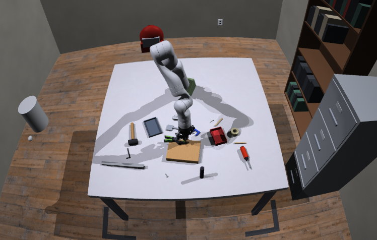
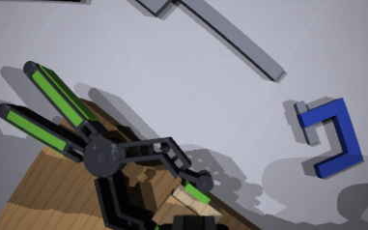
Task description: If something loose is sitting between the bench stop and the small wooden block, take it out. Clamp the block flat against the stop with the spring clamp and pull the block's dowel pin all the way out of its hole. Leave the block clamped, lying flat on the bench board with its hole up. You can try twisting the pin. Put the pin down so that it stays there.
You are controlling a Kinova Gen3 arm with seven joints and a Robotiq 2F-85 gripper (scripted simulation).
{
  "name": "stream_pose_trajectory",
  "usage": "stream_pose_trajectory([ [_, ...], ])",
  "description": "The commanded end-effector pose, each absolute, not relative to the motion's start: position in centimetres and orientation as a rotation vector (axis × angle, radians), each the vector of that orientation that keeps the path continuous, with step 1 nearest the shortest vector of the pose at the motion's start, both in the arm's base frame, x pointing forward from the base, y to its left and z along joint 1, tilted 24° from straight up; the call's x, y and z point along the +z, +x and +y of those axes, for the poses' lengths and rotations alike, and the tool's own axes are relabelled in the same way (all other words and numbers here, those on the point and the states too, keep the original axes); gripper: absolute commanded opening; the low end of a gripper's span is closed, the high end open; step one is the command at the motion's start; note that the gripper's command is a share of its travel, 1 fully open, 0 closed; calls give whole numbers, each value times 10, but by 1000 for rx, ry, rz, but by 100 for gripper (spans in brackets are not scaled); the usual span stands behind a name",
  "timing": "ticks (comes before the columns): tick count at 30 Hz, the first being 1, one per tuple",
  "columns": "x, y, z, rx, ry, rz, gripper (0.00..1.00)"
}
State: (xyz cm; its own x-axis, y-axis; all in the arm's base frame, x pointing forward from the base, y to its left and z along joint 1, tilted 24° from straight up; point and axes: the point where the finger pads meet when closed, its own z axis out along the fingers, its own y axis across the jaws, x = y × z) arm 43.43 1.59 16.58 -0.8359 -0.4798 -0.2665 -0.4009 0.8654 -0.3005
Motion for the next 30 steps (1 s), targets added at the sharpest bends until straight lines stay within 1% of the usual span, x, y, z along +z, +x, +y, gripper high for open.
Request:
stream_pose_trajectory([
  [1, 167, 435, 16, -335, -674, 2699, 10],
  [16, 167, 435, 16, -347, -741, 2686, 10],
  [30, 167, 435, 16, -336, -678, 2698, 10],
])
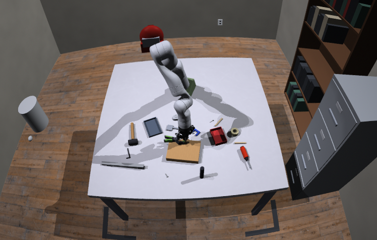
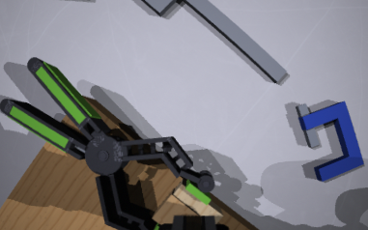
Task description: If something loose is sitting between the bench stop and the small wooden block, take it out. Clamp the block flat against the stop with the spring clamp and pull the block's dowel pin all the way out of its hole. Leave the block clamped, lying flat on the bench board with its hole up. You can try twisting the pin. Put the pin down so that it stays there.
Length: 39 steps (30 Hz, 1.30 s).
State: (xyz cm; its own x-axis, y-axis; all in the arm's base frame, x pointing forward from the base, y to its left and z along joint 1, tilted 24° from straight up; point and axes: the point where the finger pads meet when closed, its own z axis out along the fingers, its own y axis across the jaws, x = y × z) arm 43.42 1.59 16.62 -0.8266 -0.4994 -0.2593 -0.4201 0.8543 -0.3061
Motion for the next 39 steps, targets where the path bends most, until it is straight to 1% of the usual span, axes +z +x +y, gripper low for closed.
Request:
stream_pose_trajectory([
  [1, 167, 435, 16, -335, -673, 2699, 10],
  [39, 168, 434, 16, -297, -472, 2729, 10],
])
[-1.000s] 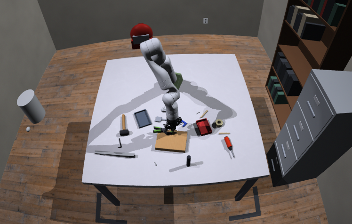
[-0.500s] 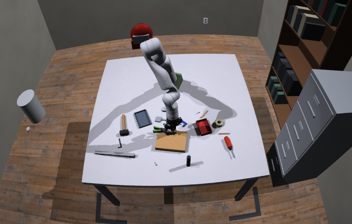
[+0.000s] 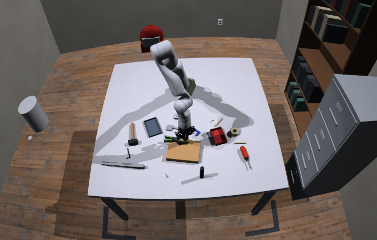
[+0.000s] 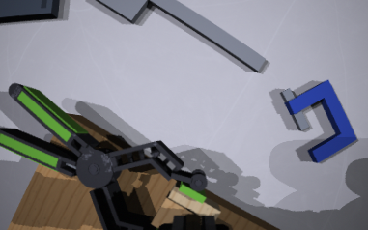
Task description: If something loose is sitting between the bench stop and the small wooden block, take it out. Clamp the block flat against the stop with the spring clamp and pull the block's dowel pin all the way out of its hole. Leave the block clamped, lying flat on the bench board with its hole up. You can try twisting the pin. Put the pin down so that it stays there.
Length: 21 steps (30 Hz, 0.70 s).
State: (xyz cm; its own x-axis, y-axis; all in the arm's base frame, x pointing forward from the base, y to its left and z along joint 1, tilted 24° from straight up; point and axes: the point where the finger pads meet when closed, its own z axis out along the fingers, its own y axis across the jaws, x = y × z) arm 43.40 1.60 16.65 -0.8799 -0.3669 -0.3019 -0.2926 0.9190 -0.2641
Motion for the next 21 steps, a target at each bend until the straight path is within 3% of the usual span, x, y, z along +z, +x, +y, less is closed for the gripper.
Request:
stream_pose_trajectory([
  [1, 168, 434, 16, -296, -465, 2729, 10],
  [21, 168, 434, 16, -277, -363, 2739, 10],
])
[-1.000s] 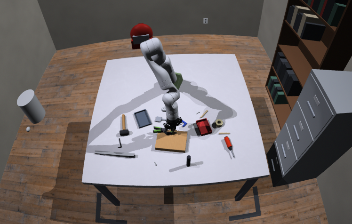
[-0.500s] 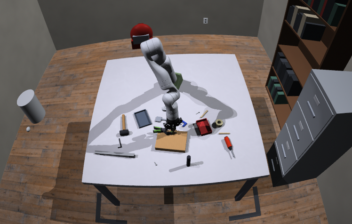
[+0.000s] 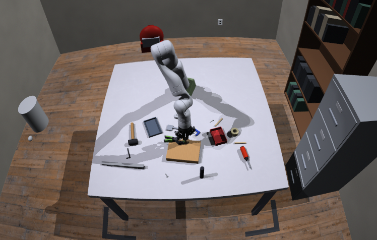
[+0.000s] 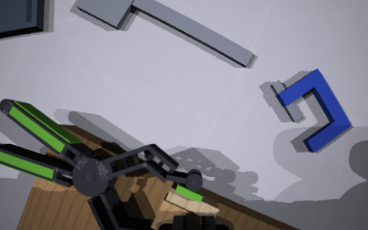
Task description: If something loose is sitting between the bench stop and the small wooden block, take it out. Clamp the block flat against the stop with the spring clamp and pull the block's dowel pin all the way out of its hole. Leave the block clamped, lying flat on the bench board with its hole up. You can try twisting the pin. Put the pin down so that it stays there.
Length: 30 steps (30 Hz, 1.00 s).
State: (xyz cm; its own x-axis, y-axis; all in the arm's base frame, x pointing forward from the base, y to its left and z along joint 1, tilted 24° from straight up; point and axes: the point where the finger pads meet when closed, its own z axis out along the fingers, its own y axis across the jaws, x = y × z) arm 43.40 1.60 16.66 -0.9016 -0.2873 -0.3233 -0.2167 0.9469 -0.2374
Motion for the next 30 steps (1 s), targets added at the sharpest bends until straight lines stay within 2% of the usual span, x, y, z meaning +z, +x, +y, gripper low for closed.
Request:
stream_pose_trajectory([
  [1, 168, 434, 16, -275, -357, 2740, 10],
  [30, 168, 434, 16, -240, -173, 2748, 10],
])
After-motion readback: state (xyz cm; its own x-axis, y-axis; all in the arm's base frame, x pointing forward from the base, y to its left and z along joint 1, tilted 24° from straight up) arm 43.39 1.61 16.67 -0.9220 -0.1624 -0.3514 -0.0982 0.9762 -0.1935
